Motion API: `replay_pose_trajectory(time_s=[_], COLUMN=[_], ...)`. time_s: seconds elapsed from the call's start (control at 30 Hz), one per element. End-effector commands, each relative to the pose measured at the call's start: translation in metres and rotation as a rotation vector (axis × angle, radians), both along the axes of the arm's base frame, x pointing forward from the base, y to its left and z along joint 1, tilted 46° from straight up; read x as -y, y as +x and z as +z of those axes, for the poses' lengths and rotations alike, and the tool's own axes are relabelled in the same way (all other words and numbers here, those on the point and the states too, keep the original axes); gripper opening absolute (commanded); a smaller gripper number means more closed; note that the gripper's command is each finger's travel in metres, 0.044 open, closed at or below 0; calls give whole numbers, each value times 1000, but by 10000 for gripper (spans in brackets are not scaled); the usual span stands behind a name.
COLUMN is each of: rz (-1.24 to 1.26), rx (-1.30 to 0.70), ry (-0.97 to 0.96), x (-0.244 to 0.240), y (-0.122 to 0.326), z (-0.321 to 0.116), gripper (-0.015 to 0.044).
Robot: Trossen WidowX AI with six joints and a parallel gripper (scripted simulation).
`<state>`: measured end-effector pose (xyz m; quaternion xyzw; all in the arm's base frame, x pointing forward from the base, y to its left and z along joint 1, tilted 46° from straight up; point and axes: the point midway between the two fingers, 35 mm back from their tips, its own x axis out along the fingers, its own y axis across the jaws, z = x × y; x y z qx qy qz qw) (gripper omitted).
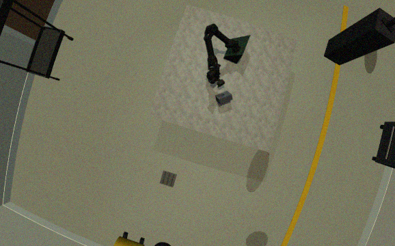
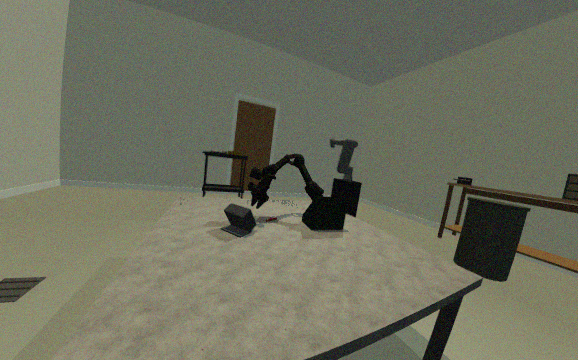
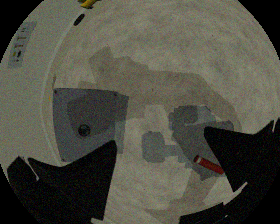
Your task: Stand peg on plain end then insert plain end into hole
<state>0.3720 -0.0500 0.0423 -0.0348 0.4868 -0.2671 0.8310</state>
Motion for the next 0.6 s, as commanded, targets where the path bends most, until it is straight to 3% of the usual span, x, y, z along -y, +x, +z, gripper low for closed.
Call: replay_pose_trajectory(time_s=[0.0,0.57], rz=[57,335], rx=[-92,-528], ry=[-58,-299], x=[-1,1], y=[-8,-51], z=[-4,-9], gripper=[440,440])
